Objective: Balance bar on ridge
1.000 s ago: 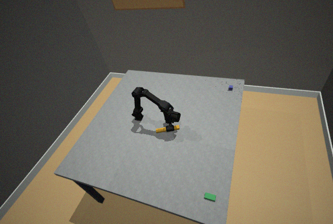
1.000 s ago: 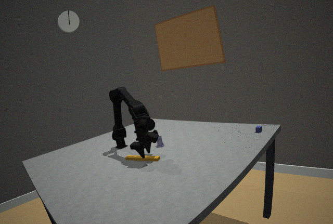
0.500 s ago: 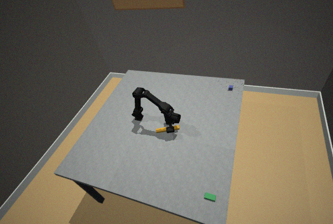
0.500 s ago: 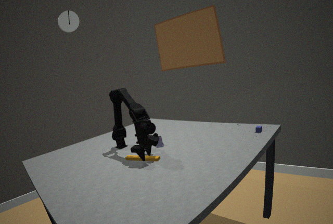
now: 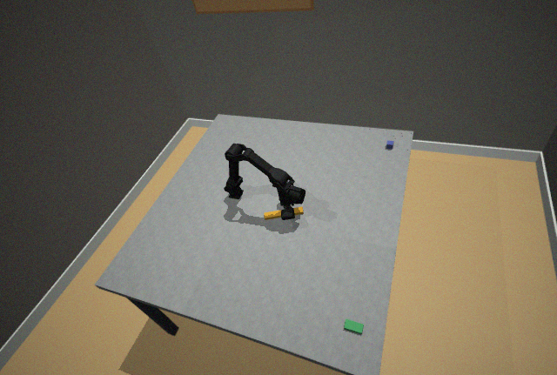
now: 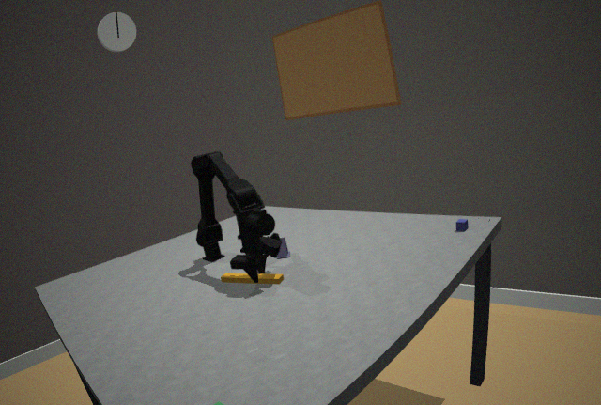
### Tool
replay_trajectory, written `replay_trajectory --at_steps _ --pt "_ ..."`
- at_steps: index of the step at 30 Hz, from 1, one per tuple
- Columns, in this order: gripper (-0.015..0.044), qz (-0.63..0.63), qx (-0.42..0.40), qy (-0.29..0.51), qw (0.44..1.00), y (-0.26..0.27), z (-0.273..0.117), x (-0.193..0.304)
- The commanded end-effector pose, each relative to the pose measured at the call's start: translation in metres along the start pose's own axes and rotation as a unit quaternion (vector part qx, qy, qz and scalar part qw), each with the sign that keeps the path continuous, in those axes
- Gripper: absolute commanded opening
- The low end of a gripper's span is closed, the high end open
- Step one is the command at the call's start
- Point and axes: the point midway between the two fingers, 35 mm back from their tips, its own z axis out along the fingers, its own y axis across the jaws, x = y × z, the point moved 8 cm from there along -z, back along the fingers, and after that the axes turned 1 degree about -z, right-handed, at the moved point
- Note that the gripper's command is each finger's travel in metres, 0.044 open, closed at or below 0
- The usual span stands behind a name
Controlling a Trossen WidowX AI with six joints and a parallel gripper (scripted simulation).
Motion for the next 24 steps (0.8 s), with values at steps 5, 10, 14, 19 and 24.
replay_trajectory --at_steps 5,10,14,19,24 --pt "0.0117 0.0 0.0 0.0 1.0 0.0 0.0 0.0" --pt "0.0006 0.0 0.0 0.0 1.0 -0.001 -0.006 -0.001" --pt "0.0 0.0 0.0 0.0 1.0 -0.002 -0.016 -0.003" --pt "0.0 0.0 0.0 -0.001 1.0 -0.003 -0.029 -0.004" --pt "0.0 -0.001 0.0 -0.001 1.0 -0.003 -0.042 -0.005"
